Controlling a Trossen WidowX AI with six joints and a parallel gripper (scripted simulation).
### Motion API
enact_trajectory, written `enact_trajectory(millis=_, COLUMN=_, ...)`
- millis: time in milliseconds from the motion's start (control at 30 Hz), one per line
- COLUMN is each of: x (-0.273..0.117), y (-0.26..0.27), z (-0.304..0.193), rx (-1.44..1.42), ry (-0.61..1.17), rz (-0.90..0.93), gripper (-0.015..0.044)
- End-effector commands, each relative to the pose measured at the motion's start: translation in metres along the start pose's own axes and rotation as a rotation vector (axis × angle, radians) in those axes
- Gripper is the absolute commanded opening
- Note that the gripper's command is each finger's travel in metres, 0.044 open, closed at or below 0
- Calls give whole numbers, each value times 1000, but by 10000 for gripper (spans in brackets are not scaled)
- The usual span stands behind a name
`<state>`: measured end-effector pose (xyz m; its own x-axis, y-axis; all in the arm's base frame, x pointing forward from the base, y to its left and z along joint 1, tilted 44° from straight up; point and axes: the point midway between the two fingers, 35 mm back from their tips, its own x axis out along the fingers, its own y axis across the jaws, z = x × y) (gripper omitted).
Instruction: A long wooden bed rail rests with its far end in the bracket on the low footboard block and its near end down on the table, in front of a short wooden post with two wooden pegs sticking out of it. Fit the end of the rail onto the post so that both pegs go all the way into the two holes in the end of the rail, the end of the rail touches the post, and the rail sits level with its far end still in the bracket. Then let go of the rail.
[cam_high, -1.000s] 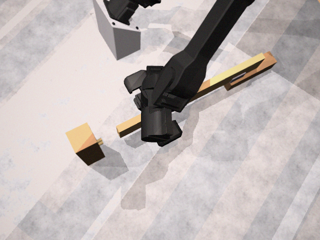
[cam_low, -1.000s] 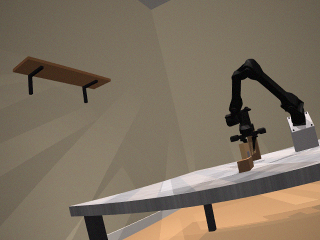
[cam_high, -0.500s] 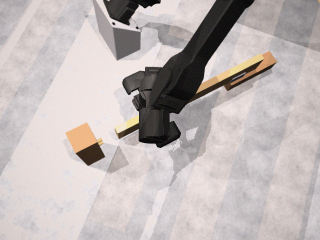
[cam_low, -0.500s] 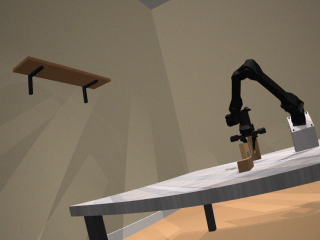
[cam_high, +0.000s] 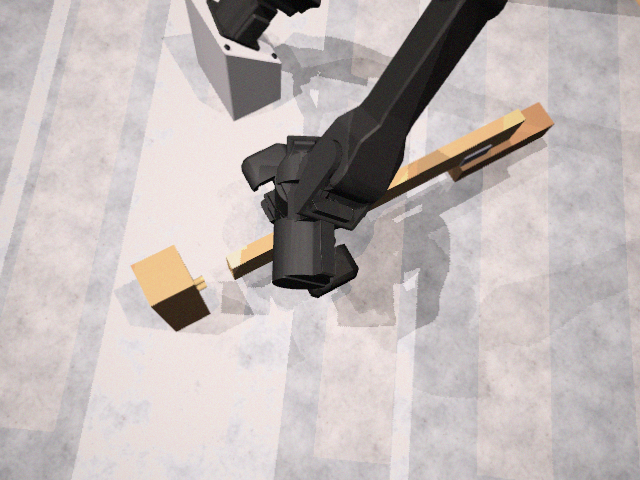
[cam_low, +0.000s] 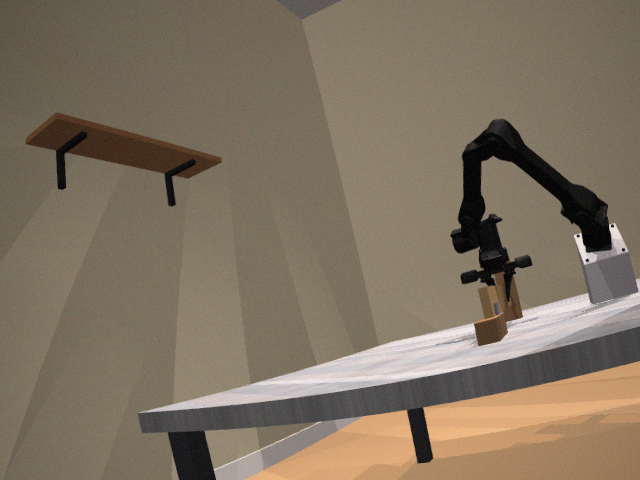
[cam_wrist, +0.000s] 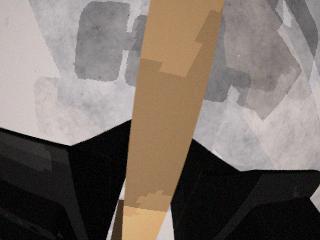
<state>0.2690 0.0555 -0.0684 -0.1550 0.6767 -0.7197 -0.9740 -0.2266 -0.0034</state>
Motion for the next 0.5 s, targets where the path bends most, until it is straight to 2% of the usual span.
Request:
enact_trajectory(millis=0, x=-1, y=-1, z=-3, rx=-1, ry=3, rz=-2, gripper=0)
enact_trajectory(millis=467, x=-1, y=-1, z=-8, rx=-1, ry=3, rz=-2, gripper=0)
